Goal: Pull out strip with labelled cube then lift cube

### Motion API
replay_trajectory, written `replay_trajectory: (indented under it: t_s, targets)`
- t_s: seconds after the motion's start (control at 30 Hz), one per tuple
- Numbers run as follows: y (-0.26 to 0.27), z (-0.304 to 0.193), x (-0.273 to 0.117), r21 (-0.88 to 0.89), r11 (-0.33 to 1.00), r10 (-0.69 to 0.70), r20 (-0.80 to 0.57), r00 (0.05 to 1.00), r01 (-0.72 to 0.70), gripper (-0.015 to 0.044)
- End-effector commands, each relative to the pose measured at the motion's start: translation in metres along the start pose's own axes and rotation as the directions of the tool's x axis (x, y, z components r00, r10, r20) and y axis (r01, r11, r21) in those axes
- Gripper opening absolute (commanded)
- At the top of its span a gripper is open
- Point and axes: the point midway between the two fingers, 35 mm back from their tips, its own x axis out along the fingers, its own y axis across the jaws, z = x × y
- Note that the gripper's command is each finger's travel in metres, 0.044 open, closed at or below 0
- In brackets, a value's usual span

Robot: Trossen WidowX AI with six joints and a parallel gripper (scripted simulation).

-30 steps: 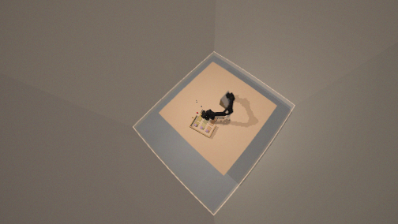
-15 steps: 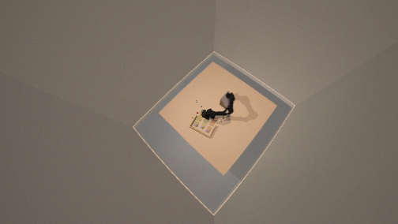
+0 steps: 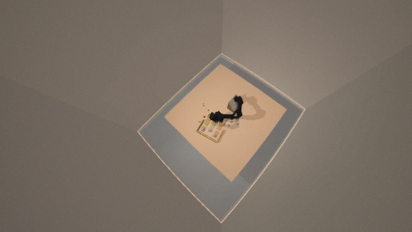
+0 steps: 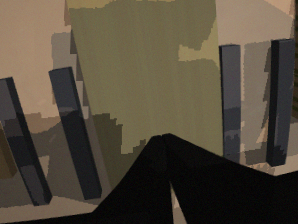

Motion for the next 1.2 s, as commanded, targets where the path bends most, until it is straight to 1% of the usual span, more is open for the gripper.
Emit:
replay_trajectory:
  t_s: [0.0, 1.17]
  targets:
    - [0.0, -0.011, 0.003, 0.003, 1.0, 0.001, -0.012, 1.0, -0.001, 0.0]
    - [0.001, -0.065, 0.003, 0.004, 1.0, 0.001, -0.013, 1.0, -0.001, 0.0]
